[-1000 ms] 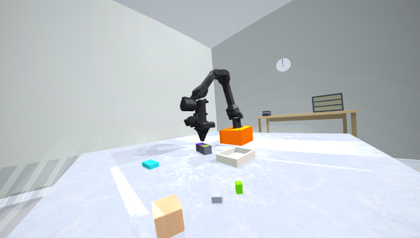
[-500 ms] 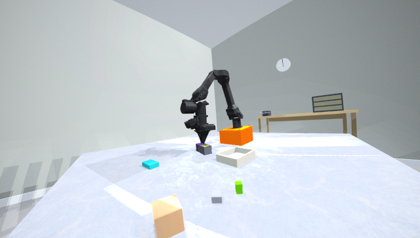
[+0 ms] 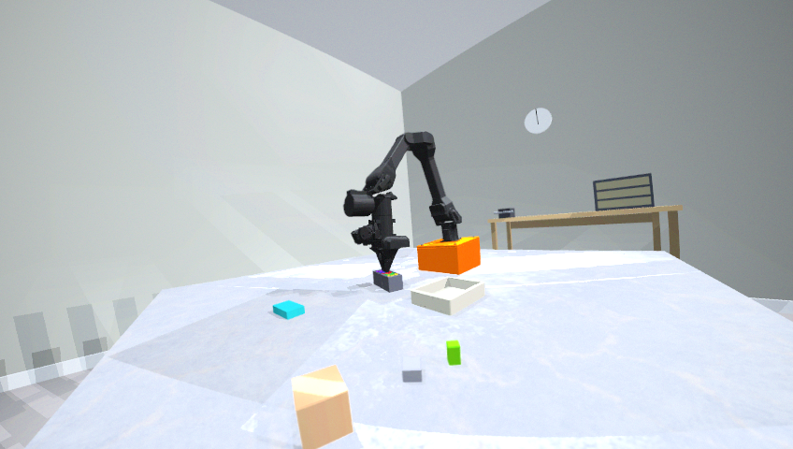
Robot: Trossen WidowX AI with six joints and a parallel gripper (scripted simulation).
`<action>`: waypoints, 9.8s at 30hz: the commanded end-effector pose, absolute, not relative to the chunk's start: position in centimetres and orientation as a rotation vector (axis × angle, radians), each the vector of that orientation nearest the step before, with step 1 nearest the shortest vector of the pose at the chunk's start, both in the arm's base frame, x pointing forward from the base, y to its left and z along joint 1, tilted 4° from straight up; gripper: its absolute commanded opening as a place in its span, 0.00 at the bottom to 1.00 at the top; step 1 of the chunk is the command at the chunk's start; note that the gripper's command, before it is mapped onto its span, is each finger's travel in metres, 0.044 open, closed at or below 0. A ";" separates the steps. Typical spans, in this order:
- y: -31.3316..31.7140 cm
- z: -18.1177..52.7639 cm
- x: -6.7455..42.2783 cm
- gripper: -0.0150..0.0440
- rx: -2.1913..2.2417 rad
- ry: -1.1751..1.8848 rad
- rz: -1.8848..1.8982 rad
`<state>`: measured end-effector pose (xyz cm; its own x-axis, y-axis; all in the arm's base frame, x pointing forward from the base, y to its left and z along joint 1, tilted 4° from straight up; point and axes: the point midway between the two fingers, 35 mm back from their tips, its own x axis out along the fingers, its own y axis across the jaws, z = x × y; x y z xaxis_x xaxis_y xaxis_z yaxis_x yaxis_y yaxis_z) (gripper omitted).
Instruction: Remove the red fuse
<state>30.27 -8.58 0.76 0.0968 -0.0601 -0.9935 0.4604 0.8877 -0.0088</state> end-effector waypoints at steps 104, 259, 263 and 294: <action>-8.5 0.8 30.2 0.25 0.340 1.438 -0.394; 11.4 1.6 33.7 0.25 0.358 1.442 -0.375; 11.5 2.0 33.8 0.43 0.365 1.438 -0.369; 11.6 5.5 33.4 0.81 0.358 1.446 -0.370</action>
